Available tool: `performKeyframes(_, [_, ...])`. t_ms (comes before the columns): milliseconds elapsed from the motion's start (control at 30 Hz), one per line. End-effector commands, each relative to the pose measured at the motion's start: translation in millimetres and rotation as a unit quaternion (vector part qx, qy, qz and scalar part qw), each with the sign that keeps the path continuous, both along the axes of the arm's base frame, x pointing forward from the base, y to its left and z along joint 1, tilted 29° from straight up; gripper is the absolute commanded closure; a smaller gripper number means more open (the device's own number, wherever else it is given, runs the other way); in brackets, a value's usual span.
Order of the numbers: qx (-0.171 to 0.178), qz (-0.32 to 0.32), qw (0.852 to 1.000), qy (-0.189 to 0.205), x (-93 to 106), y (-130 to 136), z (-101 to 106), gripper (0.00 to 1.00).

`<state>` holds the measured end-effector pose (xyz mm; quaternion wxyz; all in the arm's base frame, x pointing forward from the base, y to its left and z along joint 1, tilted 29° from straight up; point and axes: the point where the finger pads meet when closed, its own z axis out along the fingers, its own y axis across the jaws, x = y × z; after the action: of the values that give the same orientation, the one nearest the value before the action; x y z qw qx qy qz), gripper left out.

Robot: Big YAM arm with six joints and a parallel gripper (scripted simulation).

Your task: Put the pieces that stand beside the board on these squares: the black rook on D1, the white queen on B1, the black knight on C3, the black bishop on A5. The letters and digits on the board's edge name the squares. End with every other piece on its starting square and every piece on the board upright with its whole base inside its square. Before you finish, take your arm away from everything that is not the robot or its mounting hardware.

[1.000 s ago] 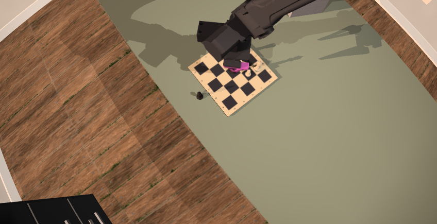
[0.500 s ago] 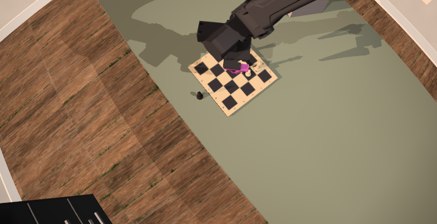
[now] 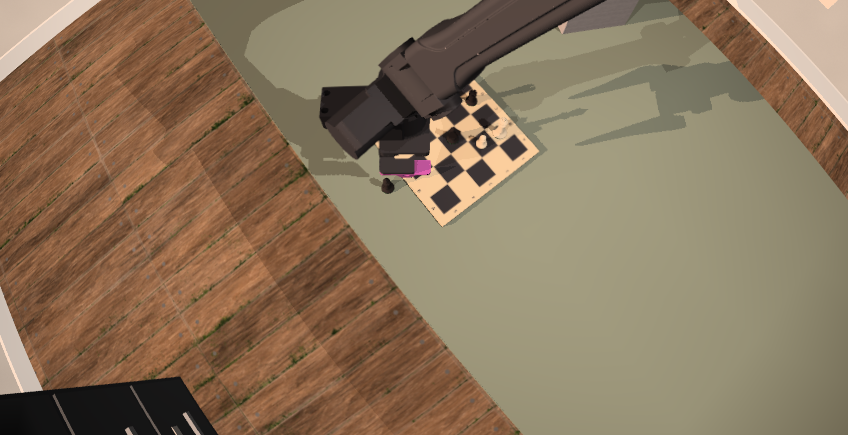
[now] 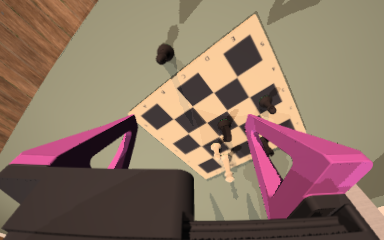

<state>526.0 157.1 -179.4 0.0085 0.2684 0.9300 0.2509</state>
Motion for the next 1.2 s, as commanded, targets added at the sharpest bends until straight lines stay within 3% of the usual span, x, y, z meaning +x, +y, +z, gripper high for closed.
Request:
performKeyframes(0, [-0.007,0.054,0.998,-0.032,47.6,-0.7,13.0,0.00])
performKeyframes(100, [-0.008,0.066,0.997,-0.037,55.9,4.2,15.9,0.00])
performKeyframes(133, [-0.009,0.066,0.997,-0.037,56.0,3.8,15.8,0.65])
performKeyframes(200, [-0.009,0.066,0.997,-0.037,56.0,3.8,15.8,0.65])
performKeyframes(233, [-0.011,0.066,0.998,-0.023,40.7,1.3,7.9,0.65])
performKeyframes(400, [-0.011,0.066,0.997,-0.026,42.2,1.6,8.2,0.65])
performKeyframes(500, [-0.008,0.065,0.996,-0.056,62.1,4.5,36.8,0.65])
performKeyframes(633, [-0.009,0.064,0.997,-0.042,54.8,3.4,21.8,0.65])
performKeyframes(1167, [-0.009,0.064,0.997,-0.043,55.5,3.5,23.2,0.65])
